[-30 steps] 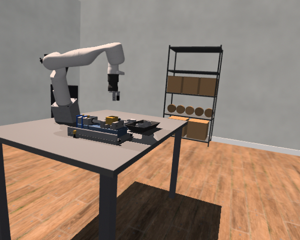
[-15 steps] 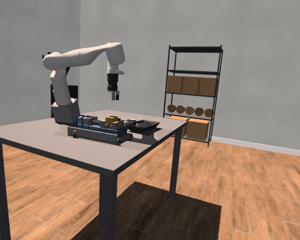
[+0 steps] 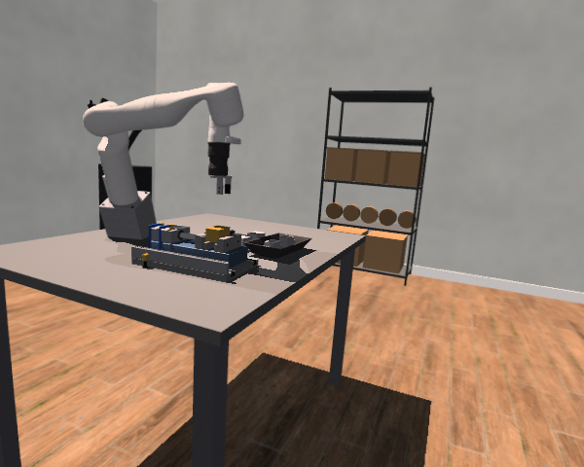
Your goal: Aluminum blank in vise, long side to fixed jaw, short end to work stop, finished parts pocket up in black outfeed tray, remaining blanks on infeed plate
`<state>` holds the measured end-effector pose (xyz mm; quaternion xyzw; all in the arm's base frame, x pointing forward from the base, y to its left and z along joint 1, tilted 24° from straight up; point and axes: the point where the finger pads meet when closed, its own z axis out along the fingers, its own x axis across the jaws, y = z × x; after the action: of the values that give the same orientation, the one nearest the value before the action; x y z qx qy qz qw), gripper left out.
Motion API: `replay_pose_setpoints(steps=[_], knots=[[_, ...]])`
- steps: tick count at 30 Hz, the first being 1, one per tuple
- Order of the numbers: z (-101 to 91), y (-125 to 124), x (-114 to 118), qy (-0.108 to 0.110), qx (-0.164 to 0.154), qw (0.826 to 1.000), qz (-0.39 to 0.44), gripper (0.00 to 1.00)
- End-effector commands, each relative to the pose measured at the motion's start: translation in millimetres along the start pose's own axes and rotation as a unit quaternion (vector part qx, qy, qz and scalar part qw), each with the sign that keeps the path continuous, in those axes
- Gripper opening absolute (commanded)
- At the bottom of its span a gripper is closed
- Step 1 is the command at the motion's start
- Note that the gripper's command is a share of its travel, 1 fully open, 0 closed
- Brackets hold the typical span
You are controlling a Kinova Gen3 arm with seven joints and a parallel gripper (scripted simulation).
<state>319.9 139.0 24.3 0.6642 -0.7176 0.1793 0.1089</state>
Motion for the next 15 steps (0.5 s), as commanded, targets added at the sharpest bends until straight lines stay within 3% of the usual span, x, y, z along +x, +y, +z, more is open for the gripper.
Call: replay_pose_setpoints(steps=[1, 15], knots=[[-1.8, 4.1, -3.2, -0.003, -0.005, 1.0, 0.001, 1.0], [-3.9, 8.3, -5.4, -0.005, -0.008, 1.0, 0.004, 1.0]])
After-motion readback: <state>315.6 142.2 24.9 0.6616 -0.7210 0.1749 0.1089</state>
